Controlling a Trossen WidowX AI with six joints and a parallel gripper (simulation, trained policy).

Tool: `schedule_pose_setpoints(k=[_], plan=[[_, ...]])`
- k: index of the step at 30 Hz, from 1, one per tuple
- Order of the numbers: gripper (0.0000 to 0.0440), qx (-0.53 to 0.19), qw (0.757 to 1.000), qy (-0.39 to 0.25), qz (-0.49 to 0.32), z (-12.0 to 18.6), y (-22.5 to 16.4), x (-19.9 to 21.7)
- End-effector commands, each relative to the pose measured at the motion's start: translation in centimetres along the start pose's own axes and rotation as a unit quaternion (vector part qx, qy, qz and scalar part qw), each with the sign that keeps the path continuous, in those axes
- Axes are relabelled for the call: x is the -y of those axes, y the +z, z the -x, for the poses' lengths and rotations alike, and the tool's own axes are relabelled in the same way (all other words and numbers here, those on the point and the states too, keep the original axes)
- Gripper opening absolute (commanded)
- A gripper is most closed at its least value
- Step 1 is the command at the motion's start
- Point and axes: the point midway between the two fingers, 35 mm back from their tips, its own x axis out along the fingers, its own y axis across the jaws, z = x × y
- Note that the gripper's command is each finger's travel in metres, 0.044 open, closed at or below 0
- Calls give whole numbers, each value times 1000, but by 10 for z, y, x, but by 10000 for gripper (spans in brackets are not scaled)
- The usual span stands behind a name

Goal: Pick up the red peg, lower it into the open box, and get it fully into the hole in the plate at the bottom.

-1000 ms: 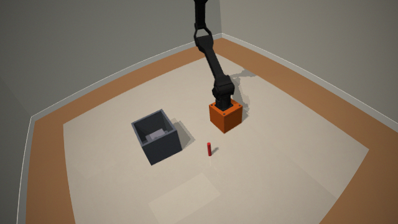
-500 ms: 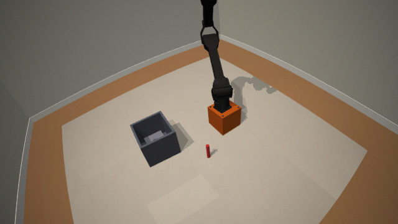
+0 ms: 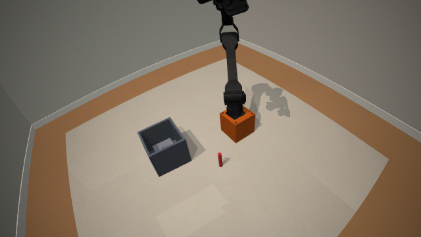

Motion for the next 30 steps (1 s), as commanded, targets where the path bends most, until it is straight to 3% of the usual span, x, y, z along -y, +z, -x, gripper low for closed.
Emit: schedule_pose_setpoints(k=[1, 14, 30], plan=[[440, 29, 999, -44, 6, -12, 19, 29], [440, 142, 969, -202, -7, -29, 99, 129], [440, 248, 891, -373, -72, 4, 178, 239]])
